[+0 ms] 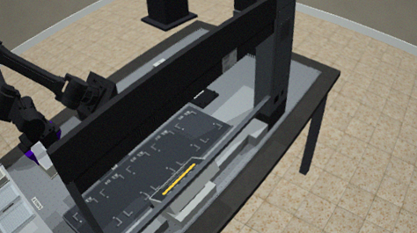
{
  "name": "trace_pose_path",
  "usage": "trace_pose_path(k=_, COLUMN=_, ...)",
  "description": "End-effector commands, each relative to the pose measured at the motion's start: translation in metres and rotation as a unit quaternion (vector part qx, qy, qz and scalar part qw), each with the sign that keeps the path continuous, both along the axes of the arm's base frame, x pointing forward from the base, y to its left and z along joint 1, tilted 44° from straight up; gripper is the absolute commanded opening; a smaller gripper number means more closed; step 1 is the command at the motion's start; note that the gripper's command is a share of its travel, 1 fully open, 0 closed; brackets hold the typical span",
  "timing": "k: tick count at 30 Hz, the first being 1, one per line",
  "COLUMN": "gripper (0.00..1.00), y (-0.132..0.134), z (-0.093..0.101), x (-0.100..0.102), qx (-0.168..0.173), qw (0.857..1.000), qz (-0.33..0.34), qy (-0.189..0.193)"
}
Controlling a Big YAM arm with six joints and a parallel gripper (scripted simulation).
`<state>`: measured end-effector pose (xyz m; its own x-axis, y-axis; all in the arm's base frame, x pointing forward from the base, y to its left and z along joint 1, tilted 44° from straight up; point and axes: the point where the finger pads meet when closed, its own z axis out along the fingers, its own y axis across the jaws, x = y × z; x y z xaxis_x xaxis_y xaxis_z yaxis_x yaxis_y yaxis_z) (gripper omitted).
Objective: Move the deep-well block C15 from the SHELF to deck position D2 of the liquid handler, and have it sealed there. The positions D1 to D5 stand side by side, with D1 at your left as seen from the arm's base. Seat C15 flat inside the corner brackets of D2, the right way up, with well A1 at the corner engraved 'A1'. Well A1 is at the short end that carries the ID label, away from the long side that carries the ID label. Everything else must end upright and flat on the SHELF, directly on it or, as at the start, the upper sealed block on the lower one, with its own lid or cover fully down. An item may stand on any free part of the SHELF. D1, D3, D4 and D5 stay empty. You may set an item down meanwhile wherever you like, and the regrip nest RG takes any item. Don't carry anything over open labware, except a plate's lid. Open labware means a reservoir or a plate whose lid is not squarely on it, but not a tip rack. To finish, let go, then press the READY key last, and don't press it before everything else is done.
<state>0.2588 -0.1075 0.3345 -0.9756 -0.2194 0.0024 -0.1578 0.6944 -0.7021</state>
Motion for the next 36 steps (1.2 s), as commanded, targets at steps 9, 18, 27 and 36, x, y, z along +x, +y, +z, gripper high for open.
trace_pose_path(k=9, gripper=0.0, y=0.044, z=-0.04, x=-0.007, qx=0.002, qw=1.0, qz=-0.007, qy=-0.007)
trace_pose_path(k=18, gripper=0.0, y=0.069, z=-0.065, x=-0.012, qx=0.004, qw=1.0, qz=-0.007, qy=-0.006)
trace_pose_path(k=27, gripper=0.0, y=0.097, z=-0.092, x=-0.017, qx=0.003, qw=1.0, qz=-0.007, qy=-0.007)
trace_pose_path(k=36, gripper=0.0, y=0.127, z=-0.121, x=-0.02, qx=0.008, qw=1.0, qz=-0.007, qy=-0.016)
